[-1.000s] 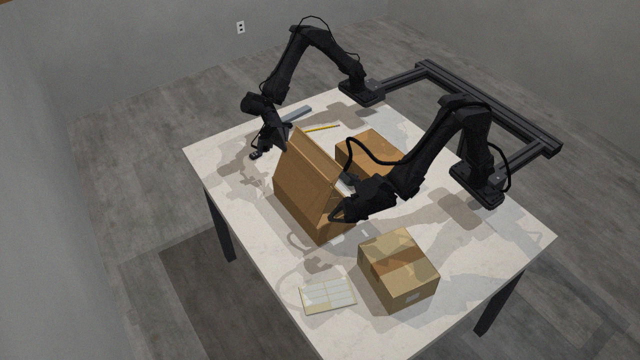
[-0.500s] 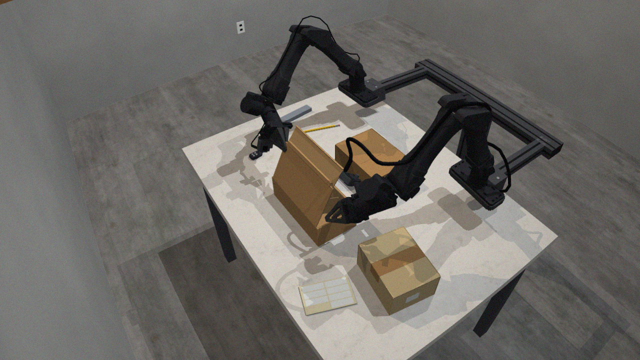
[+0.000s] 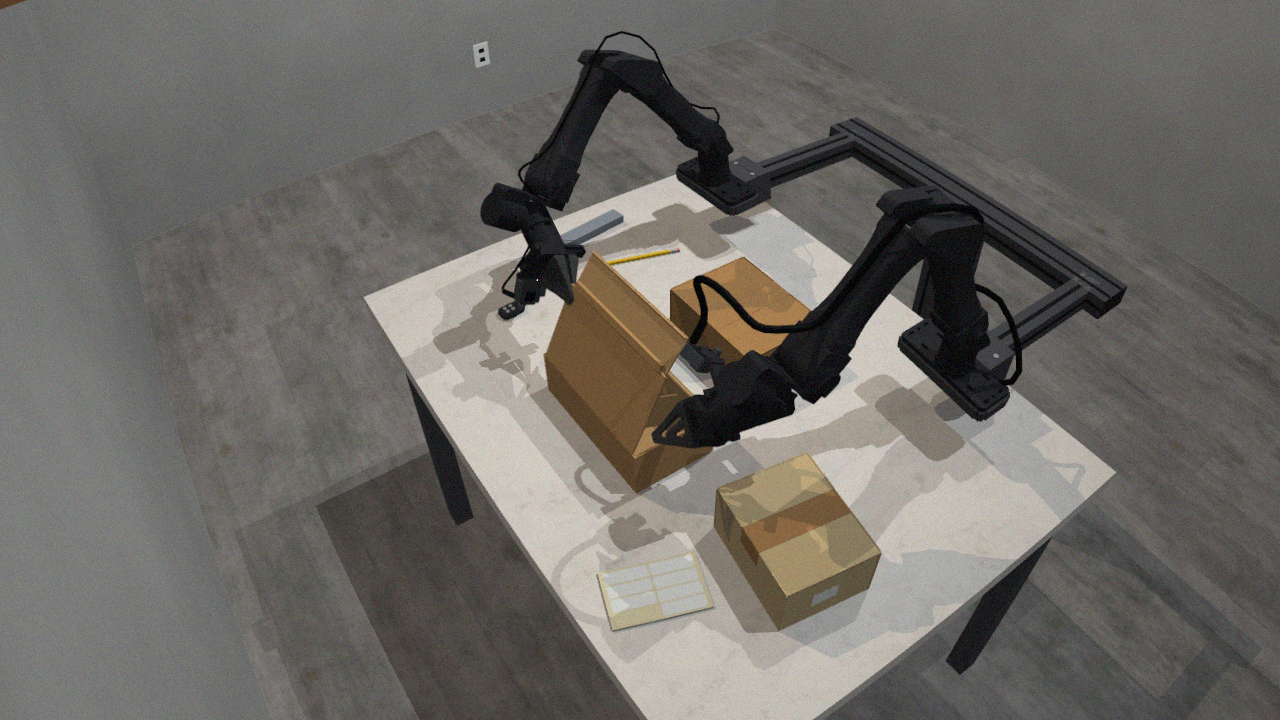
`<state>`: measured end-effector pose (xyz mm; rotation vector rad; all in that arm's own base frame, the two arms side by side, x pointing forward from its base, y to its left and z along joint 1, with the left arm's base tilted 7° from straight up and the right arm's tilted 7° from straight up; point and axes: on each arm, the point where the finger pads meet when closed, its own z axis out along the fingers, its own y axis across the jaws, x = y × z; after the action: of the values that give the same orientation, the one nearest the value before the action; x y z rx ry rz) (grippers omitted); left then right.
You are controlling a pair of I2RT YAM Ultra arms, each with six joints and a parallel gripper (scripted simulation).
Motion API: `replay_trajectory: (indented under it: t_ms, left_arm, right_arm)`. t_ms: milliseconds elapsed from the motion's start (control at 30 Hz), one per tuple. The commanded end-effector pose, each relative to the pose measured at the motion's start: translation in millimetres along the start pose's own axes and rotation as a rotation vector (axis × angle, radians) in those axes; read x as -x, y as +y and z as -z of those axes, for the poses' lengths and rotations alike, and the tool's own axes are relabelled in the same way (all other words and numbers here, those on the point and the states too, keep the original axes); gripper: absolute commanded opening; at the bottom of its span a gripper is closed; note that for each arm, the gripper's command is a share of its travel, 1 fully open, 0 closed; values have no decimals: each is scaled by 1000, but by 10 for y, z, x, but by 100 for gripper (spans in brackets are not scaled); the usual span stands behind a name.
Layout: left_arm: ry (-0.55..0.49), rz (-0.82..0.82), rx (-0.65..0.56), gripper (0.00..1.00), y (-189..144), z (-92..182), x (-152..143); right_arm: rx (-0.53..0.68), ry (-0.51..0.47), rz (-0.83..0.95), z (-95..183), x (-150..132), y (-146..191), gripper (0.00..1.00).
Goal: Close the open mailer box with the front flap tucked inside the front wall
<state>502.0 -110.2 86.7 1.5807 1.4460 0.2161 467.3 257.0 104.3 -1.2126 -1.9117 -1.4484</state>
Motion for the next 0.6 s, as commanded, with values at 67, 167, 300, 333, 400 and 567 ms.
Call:
replay_trajectory:
  t_ms: [67,167,300,333,400,567]
  left_arm:
    - [-101,-16,-81,38,77,185,241]
    - [-166,-15,-141,38,64,312,354]
    - [-220,16,-217,38,-57,351,387]
    - [-220,16,-217,38,-57,351,387]
    - [-301,19,-245,38,33,588,570]
    - [-334,22,-245,38,146,704,622]
  right_arm:
    - [-6,15,14,-35,-23,17,1]
    - [-6,15,14,-35,-23,17,1]
    - [-6,15,14,-35,-23,17,1]
    - [-6,15,14,-35,-23,17,1]
    - [-6,15,14,-35,-23,17,1]
    - [-6,15,14,-35,-23,17,1]
